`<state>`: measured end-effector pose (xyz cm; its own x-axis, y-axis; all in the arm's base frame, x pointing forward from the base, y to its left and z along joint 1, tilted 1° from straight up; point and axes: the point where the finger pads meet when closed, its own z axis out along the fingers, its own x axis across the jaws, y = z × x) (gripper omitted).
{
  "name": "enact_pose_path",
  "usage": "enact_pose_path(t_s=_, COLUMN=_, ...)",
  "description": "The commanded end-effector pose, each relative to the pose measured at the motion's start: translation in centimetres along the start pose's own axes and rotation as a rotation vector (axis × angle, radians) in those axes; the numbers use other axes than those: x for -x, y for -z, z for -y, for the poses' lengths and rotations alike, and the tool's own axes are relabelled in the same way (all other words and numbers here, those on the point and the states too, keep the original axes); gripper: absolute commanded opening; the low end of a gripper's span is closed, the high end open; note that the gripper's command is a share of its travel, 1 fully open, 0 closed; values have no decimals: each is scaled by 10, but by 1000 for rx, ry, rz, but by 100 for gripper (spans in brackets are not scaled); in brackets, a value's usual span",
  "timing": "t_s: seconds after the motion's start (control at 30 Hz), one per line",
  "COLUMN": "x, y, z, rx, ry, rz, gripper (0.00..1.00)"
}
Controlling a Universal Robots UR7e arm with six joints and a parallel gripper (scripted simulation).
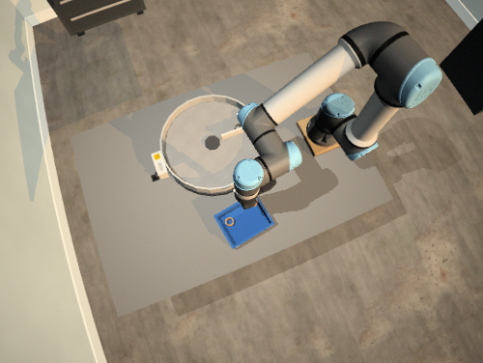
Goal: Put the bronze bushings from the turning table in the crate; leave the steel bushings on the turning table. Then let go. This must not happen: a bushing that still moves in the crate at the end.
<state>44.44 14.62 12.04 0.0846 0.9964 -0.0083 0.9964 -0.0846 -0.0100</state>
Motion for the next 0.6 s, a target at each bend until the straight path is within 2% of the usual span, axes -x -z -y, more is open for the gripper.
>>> enact_pose_path(t_s=0.0, x=-1, y=-14, z=-1, rx=-1, ry=-1, rz=0, gripper=0)
enact_pose_path(t_s=0.33, x=-1, y=-14, z=-1, rx=-1, ry=-1, rz=0, gripper=0)
enact_pose_path(t_s=0.5, x=-2, y=-42, z=-1, rx=-1, ry=-2, rz=1, gripper=0)
enact_pose_path(t_s=0.57, x=-2, y=-42, z=-1, rx=-1, ry=-2, rz=1, gripper=0)
